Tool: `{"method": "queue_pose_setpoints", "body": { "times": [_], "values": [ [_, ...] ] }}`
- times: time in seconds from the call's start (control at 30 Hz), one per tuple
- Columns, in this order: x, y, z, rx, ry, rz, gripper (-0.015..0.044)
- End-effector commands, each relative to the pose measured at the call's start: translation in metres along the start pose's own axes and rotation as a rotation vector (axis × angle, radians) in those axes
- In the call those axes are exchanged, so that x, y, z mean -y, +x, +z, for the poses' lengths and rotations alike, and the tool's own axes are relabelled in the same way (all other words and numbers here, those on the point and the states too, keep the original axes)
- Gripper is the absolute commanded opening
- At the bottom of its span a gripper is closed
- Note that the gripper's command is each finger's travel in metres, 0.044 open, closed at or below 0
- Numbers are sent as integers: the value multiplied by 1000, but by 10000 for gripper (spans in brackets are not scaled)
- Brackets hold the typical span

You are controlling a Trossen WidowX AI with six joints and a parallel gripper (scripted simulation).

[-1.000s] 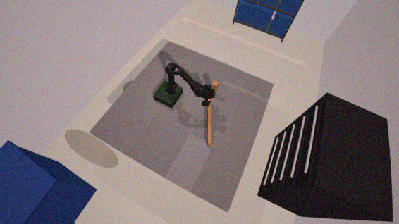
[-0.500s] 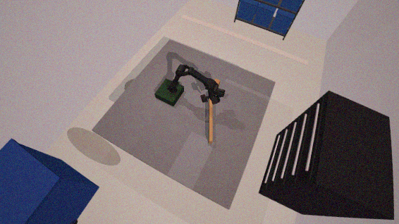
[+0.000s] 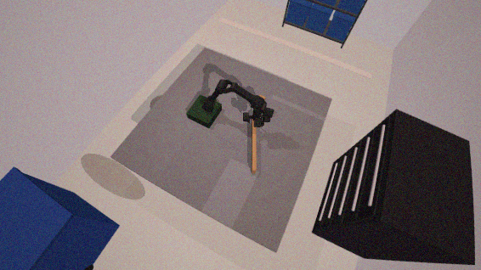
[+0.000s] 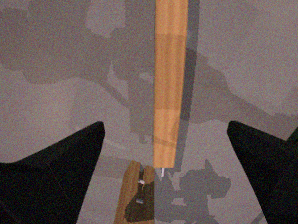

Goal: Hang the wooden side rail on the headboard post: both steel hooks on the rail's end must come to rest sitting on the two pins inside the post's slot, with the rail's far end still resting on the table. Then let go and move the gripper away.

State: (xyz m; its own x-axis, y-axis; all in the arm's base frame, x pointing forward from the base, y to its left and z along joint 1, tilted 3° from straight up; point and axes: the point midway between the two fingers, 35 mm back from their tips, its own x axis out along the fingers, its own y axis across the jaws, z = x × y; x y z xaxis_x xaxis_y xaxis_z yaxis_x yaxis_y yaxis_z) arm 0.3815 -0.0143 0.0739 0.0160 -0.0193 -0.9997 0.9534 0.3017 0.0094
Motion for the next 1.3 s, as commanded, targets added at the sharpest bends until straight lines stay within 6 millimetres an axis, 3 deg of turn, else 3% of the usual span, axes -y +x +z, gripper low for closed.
{"method": "queue_pose_setpoints", "body": {
  "times": [0.0, 1.27],
  "values": [
    [4, 17, -1, -2, 6, -22, 440],
    [4, 81, 0, -2, 6, -22, 440]
  ]
}}
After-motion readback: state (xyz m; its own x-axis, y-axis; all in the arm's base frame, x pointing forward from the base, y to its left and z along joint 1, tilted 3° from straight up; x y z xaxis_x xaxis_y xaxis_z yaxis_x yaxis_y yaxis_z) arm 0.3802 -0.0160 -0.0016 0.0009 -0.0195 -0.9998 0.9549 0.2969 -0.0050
